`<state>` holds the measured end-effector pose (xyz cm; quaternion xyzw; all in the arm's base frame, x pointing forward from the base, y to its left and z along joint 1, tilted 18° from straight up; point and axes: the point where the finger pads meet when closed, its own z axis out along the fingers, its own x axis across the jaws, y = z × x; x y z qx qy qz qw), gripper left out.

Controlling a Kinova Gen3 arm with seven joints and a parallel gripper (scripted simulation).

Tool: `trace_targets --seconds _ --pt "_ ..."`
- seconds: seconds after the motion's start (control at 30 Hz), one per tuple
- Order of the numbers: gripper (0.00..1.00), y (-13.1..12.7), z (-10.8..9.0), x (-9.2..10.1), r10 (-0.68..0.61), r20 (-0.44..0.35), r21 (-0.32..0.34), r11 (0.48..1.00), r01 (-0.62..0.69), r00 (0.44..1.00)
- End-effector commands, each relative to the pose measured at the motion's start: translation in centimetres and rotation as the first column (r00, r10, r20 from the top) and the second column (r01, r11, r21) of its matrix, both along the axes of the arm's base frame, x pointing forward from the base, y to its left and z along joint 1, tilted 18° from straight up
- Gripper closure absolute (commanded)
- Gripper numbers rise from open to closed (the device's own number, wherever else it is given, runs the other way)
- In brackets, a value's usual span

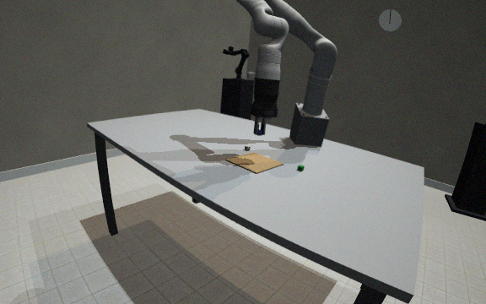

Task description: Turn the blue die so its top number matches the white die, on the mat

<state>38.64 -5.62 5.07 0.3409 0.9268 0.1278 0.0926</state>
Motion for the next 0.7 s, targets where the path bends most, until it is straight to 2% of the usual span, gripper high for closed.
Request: trace_targets --seconds 0.0,0.67 --pt "0.66 0.07 0.05 0.04 0.007 0.002 -0.002 1.000 -0.007 1.000" --pt "0.66 0.09 0.00 0.07 0.022 0.020 0.013 1.000 -0.023 1.000"
